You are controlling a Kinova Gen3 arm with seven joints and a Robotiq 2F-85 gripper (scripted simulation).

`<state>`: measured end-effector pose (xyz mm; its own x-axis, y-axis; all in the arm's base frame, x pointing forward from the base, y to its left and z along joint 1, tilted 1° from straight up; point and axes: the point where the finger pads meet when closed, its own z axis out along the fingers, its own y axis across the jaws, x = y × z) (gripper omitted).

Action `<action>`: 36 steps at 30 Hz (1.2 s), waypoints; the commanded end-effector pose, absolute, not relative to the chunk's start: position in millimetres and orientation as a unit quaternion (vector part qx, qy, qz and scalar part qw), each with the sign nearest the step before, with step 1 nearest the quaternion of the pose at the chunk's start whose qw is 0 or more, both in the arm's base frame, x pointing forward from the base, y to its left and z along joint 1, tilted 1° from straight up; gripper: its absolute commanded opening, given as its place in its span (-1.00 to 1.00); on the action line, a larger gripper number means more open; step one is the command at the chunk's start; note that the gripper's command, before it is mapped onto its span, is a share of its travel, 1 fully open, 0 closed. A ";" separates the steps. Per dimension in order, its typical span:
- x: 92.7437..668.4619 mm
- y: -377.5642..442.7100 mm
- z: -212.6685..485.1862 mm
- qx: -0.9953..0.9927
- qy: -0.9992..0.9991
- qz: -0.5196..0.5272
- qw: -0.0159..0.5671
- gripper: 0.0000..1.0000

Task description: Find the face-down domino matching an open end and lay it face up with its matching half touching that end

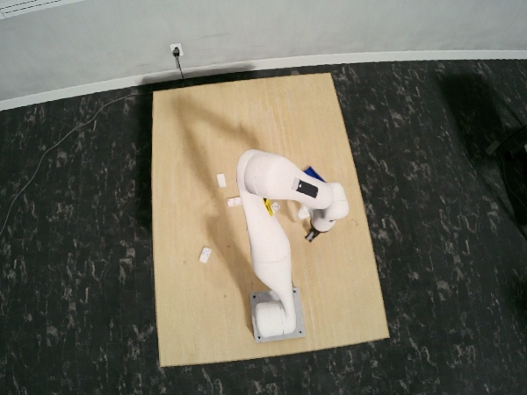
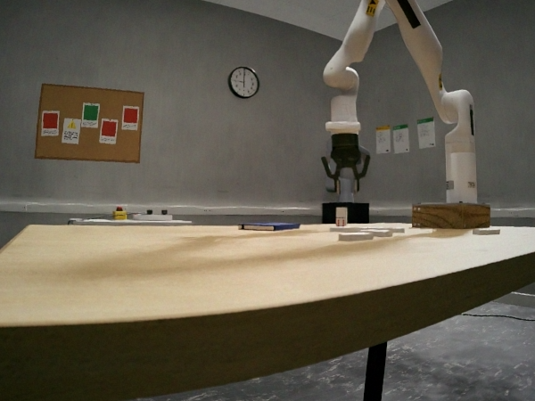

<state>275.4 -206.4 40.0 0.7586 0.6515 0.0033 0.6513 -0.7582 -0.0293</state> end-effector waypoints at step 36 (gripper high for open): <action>289.0 -211.4 44.8 -0.978 -0.209 0.004 -0.005 -0.02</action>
